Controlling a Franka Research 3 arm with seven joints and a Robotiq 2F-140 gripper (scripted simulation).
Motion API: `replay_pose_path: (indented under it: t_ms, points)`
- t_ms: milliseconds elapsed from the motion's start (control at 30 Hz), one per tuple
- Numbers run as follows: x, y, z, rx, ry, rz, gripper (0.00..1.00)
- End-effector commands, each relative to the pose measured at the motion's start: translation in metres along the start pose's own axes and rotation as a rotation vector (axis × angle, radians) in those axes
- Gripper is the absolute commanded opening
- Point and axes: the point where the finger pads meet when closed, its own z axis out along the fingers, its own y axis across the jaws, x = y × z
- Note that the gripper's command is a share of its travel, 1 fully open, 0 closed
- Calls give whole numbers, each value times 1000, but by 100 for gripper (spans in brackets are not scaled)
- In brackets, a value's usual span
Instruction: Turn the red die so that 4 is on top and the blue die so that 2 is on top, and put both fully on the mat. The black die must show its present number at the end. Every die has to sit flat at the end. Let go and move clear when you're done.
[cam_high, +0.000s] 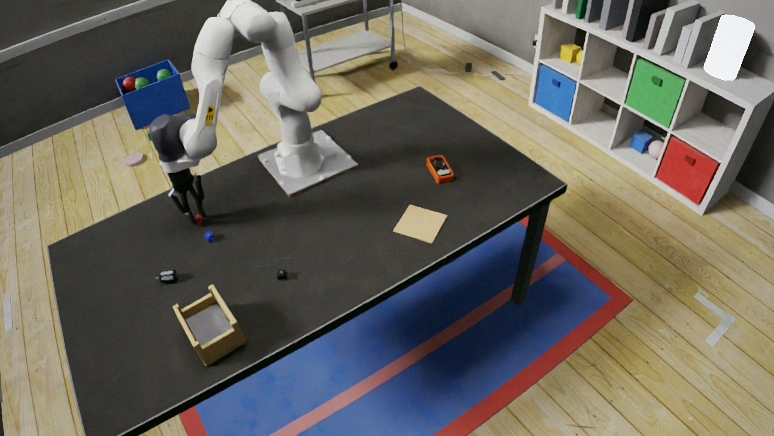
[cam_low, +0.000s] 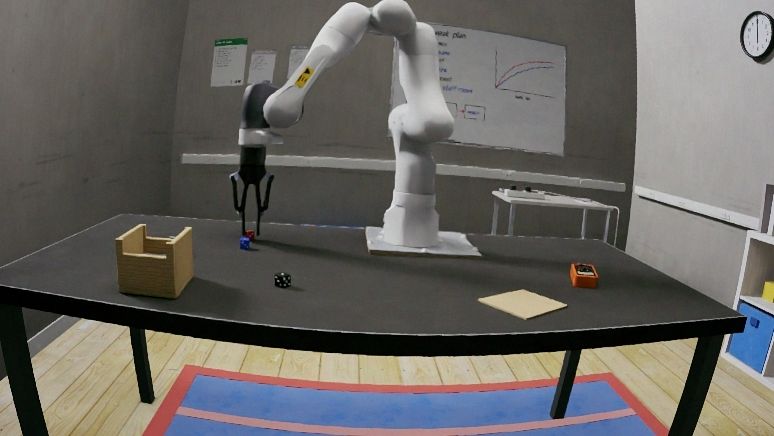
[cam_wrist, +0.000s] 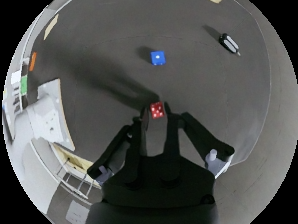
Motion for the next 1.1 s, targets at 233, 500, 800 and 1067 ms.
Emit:
replay_pose_path:
  t_ms: [233,500,800,1067]
  points:
    - [0,3,8,-9,0,-10,32]
    - [0,3,8,-9,0,-10,32]
    - [0,3,8,-9,0,-10,32]
    - [0,3,8,-9,0,-10,32]
